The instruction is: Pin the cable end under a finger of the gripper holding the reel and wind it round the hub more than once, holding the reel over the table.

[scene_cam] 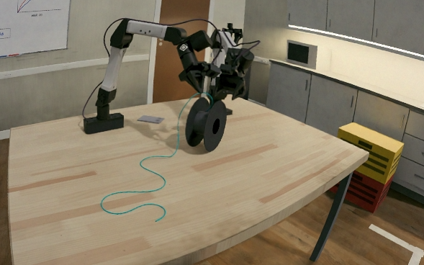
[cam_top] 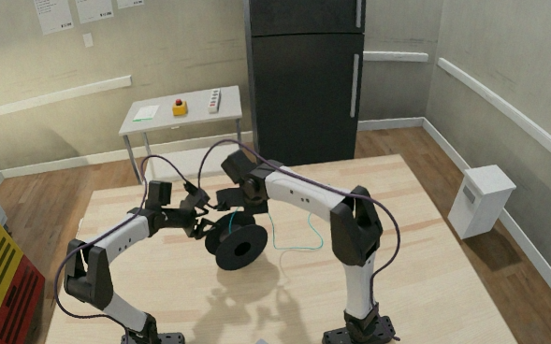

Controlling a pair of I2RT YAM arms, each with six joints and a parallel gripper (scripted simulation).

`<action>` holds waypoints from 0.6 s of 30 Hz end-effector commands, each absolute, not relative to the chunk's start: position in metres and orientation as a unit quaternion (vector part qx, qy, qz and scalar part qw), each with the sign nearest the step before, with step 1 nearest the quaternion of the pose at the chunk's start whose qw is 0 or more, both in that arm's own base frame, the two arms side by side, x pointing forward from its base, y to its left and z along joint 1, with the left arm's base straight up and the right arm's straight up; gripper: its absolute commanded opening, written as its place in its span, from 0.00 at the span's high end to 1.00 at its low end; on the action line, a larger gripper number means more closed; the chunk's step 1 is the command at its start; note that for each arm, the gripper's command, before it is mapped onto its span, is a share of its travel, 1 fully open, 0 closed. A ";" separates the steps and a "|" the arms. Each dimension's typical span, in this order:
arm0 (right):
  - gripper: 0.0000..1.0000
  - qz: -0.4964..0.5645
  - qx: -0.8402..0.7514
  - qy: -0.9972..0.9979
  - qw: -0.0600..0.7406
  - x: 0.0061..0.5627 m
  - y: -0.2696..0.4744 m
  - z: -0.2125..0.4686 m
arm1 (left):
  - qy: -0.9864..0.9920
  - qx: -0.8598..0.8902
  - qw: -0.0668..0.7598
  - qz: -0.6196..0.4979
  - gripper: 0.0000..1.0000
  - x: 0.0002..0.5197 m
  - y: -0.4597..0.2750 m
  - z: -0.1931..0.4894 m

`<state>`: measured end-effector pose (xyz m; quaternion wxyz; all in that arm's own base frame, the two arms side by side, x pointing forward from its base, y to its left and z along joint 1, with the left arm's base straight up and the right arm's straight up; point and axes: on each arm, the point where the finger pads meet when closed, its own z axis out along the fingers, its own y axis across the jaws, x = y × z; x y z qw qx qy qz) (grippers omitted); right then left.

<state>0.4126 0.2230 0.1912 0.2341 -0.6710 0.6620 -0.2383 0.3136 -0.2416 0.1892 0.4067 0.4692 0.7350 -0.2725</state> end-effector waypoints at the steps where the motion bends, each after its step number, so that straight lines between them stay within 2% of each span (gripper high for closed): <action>1: 1.00 -0.241 -0.667 0.664 0.238 0.411 0.218 0.200 | 0.718 0.469 0.439 -0.267 0.25 0.319 -0.239 0.215; 18: 1.00 -0.239 -0.672 0.661 0.233 0.417 0.222 0.193 | 0.718 0.472 0.437 -0.268 0.25 0.317 -0.239 0.210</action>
